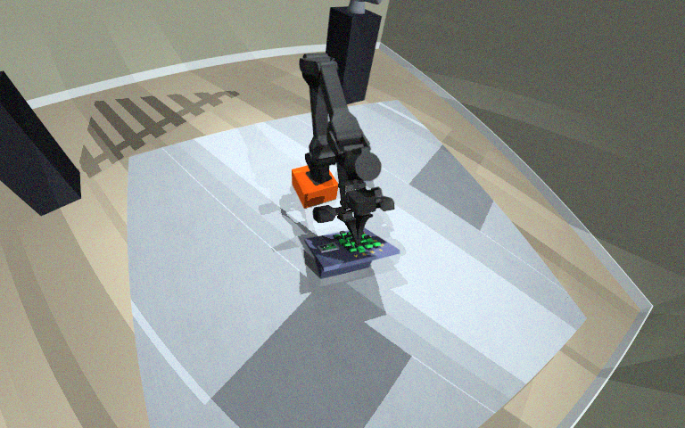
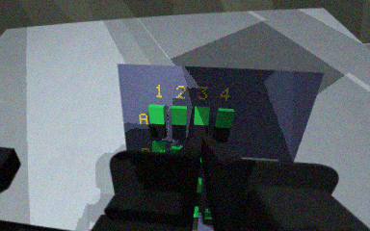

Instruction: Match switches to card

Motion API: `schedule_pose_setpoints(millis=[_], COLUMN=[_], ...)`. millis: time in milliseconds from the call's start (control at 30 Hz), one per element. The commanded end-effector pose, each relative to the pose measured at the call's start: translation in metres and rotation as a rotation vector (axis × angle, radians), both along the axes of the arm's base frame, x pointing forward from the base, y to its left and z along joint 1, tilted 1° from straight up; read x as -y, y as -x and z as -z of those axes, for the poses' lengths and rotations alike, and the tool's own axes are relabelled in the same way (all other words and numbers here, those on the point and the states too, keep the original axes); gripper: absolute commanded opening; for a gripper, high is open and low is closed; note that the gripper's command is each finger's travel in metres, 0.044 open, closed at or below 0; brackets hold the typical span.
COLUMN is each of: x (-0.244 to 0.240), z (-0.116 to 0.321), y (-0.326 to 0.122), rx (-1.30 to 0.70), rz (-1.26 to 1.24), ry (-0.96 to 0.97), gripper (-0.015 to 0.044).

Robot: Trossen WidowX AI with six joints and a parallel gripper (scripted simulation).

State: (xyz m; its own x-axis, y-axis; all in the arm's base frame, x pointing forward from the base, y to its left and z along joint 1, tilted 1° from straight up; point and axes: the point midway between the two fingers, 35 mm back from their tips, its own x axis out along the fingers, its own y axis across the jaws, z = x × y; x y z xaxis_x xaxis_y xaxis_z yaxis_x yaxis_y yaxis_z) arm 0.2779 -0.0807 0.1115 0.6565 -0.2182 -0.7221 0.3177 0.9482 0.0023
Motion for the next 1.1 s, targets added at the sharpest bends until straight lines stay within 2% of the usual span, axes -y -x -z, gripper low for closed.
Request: schedule_pose_setpoints(millis=[0,1067], x=[0.0001,0.001], z=[-0.0002,0.003], y=[-0.0009,-0.0036], rx=[0.003,0.003], rz=[-0.003,-0.003], ry=[0.002,0.002], gripper=[0.0,0.0])
